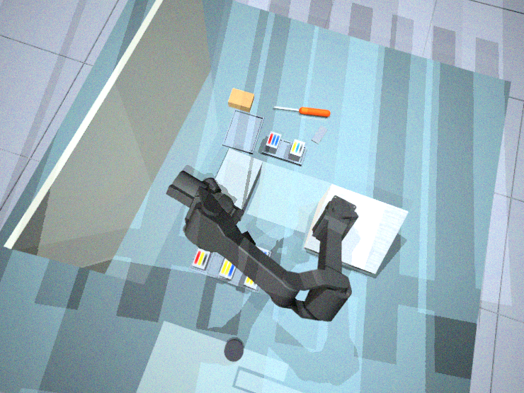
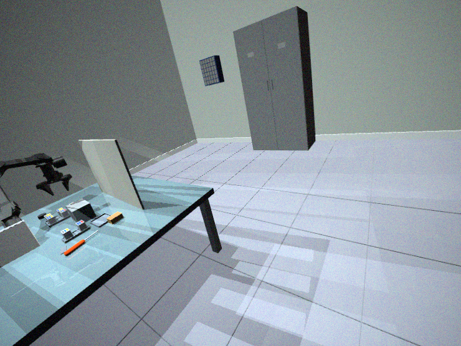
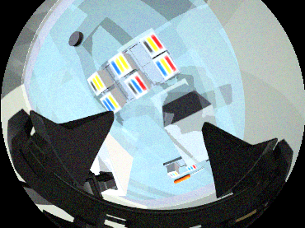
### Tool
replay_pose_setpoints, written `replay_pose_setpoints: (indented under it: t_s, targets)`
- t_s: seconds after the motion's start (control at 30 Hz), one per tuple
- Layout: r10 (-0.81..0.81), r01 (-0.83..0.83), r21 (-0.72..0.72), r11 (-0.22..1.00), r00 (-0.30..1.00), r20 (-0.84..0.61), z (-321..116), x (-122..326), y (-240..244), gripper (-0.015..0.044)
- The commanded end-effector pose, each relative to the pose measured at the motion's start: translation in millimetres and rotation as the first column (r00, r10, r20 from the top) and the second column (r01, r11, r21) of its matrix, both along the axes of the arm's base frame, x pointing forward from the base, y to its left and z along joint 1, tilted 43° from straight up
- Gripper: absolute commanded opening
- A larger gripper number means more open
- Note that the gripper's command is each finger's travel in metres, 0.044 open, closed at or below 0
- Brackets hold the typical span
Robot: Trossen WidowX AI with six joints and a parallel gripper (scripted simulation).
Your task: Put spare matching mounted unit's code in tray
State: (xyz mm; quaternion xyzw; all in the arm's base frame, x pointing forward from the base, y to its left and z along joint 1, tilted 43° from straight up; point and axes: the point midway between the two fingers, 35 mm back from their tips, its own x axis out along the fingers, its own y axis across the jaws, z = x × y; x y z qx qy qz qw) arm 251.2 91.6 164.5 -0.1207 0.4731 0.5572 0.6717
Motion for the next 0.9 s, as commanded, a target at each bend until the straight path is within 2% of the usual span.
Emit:
replay_pose_setpoints:
  t_s: [0.0, 0.23, 0.4, 0.57, 0.6, 0.87]
  targets:
    - [0.168, -0.173, 0.02, 0.985, 0.976, 0.137, 1.8, -40.4, 16.7, 0.044]
    - [0.435, -0.474, -0.004, 0.88, 0.805, 0.402, -7.4, -112.2, 35.5, 0.044]
    - [0.441, -0.481, -0.006, 0.877, 0.799, 0.408, -7.9, -114.0, 35.8, 0.044]
    - [0.442, -0.481, -0.007, 0.877, 0.799, 0.408, -29.4, -115.0, 46.1, 0.0309]
    - [0.442, -0.481, -0.007, 0.877, 0.799, 0.409, -37.6, -116.0, 50.2, 0.03]
    - [0.441, -0.481, -0.006, 0.877, 0.799, 0.409, -43.6, -116.1, 57.0, 0.03]
